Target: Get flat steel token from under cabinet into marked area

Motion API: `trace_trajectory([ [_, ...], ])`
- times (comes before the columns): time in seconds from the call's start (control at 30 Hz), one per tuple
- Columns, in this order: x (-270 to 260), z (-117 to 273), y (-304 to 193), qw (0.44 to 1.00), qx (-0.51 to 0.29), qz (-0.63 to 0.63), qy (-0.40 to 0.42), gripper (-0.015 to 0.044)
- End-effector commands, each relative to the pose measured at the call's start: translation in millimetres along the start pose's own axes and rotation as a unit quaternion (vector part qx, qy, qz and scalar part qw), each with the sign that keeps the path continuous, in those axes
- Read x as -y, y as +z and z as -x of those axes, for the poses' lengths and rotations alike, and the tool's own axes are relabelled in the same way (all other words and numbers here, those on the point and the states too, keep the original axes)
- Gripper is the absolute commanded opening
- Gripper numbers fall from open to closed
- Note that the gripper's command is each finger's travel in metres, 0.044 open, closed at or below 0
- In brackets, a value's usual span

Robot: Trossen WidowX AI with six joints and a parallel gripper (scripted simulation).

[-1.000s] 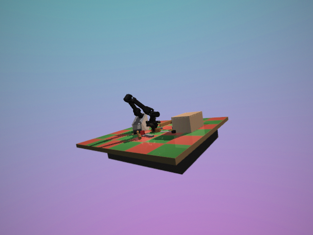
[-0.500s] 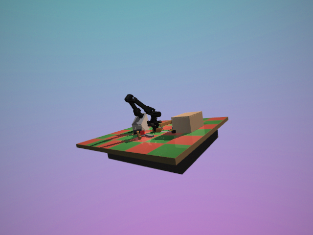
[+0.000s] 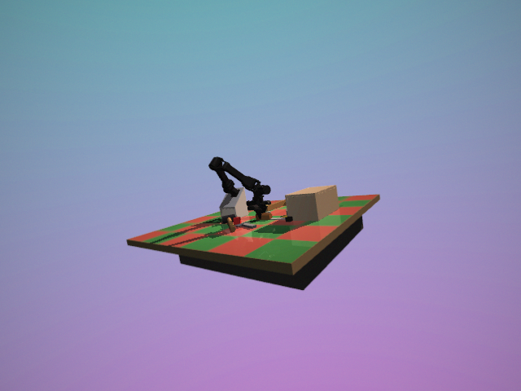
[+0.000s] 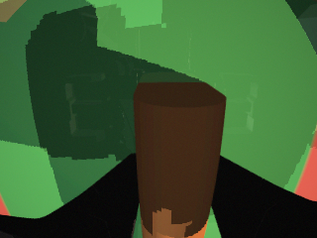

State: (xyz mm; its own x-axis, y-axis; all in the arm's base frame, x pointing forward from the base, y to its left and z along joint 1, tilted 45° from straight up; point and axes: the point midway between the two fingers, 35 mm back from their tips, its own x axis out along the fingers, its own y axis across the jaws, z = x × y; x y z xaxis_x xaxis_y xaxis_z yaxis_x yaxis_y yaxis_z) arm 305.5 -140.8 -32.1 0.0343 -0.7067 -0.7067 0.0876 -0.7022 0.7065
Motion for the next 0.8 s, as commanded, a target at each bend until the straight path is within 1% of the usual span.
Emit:
trace_trajectory([
  [0.0,-1.6,0.2,-10.1,1.000,-0.005,-0.006,0.000,0.0000],
  [0.77,-1.6,0.7,-34.2,1.000,-0.006,-0.007,0.000,0.0000],
])
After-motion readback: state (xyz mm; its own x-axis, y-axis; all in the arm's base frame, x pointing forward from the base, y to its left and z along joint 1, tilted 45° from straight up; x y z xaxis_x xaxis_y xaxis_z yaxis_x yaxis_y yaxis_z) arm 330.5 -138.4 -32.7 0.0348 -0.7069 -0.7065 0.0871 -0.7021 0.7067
